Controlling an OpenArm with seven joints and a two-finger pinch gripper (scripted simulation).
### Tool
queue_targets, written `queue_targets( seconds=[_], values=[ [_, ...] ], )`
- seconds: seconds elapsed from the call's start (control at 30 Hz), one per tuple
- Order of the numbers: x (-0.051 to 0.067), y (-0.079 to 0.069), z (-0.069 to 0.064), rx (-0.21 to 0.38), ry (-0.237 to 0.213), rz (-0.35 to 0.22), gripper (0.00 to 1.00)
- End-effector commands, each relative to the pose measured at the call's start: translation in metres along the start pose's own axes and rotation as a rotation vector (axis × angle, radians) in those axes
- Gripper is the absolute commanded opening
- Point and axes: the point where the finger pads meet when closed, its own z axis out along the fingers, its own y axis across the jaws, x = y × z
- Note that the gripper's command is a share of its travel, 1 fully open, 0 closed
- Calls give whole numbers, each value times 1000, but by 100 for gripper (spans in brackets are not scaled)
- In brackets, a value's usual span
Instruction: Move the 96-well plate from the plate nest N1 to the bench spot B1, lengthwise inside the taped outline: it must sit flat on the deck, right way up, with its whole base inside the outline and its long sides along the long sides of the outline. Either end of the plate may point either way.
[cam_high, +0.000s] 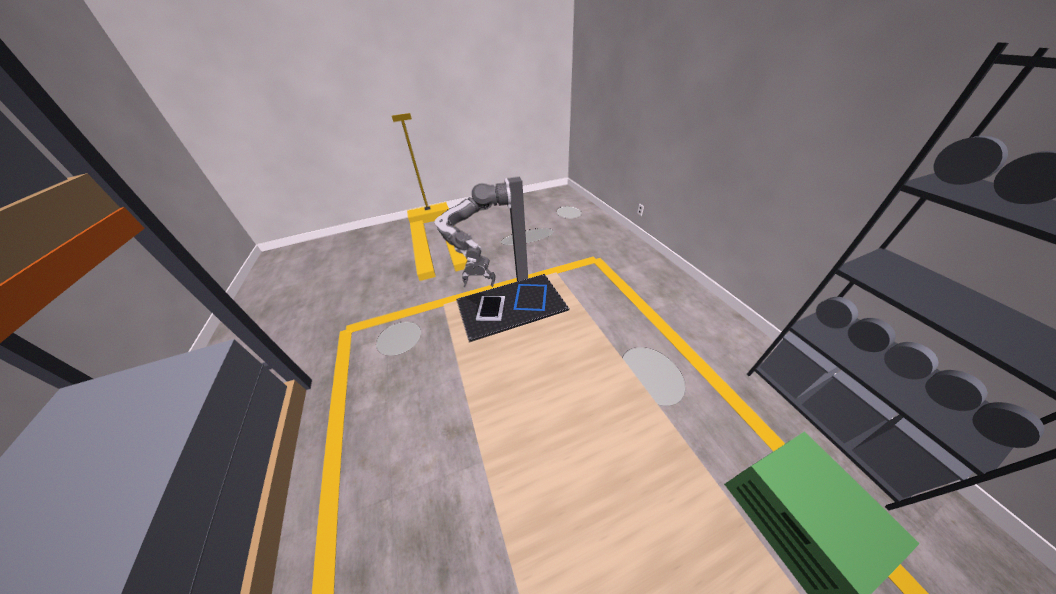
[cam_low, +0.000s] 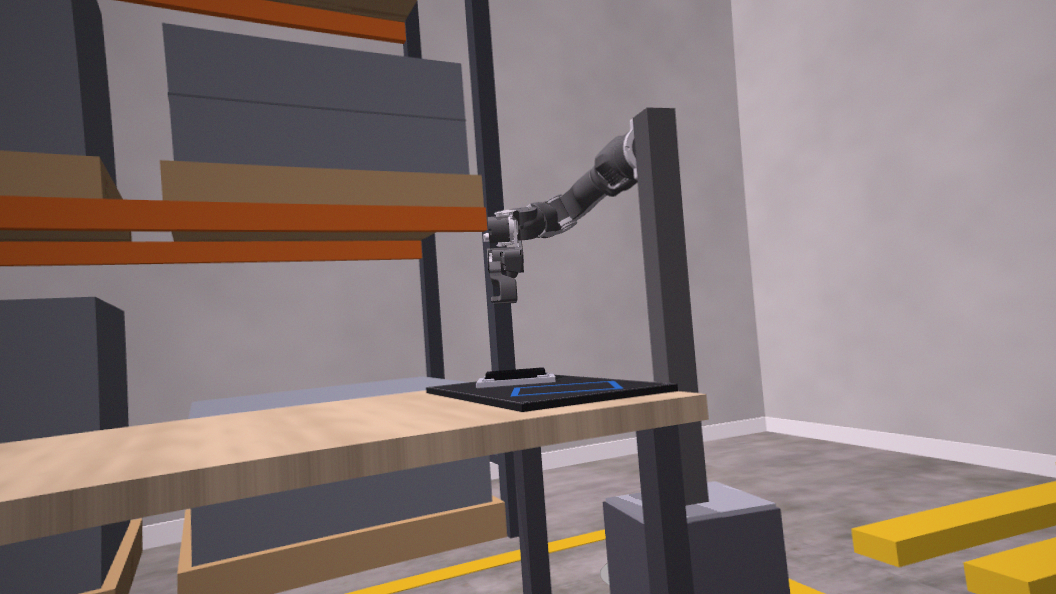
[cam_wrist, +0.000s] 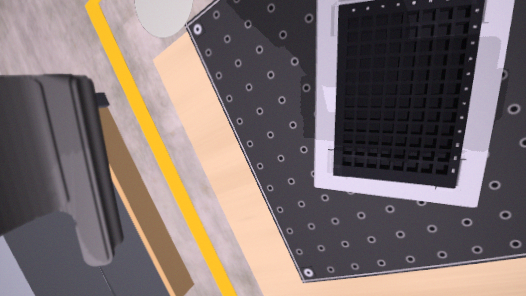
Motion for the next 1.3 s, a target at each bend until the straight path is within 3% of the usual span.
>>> queue_targets(
  seconds=[0.0,0.17,0.57,0.73,1.27],
  values=[
    [0,2,0,-7,-1,2,77],
    [6,17,40,-7,-1,2,77],
    [6,17,40,-7,-1,2,77],
    [13,34,80,-7,-1,2,77],
    [13,33,77,-6,-1,1,77]
  ],
)
